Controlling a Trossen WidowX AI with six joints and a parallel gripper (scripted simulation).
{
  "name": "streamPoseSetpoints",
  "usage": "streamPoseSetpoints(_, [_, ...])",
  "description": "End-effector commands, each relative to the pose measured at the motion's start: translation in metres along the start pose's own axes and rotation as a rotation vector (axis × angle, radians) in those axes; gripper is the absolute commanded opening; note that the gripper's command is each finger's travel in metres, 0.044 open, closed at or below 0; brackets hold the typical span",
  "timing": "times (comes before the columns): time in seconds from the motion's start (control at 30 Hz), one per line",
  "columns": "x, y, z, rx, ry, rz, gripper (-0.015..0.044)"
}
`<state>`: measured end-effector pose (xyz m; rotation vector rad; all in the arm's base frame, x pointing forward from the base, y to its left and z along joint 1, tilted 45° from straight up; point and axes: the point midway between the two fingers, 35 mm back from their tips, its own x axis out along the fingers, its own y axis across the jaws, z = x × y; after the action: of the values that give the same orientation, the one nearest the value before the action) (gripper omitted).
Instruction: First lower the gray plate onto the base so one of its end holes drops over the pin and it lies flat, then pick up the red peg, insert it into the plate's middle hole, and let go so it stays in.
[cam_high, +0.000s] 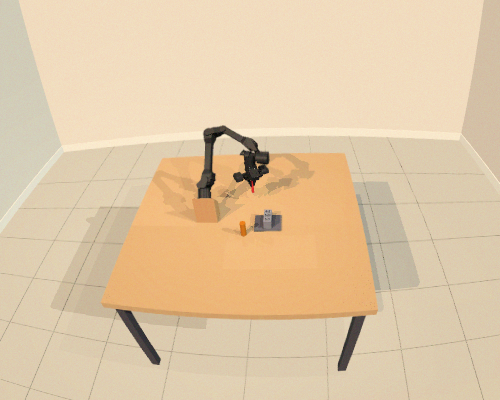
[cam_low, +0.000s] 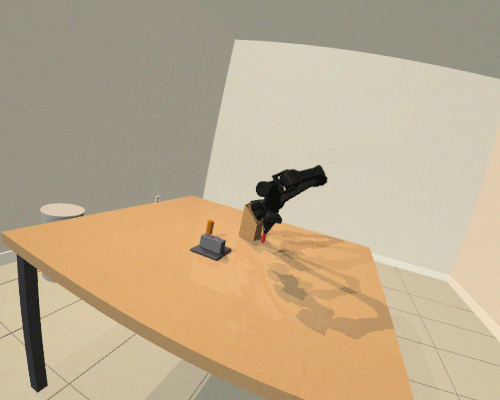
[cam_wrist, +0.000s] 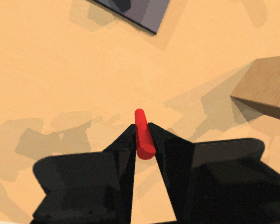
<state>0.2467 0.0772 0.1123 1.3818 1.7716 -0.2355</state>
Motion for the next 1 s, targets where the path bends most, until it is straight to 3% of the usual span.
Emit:
streamPoseSetpoints(0.0, [0.002, 0.000, 0.003, 0.006, 0.003, -0.005, 0.0000])
streamPoseSetpoints(0.97, [-0.006, 0.015, 0.082, -0.020, -0.025, -0.009, 0.0000])
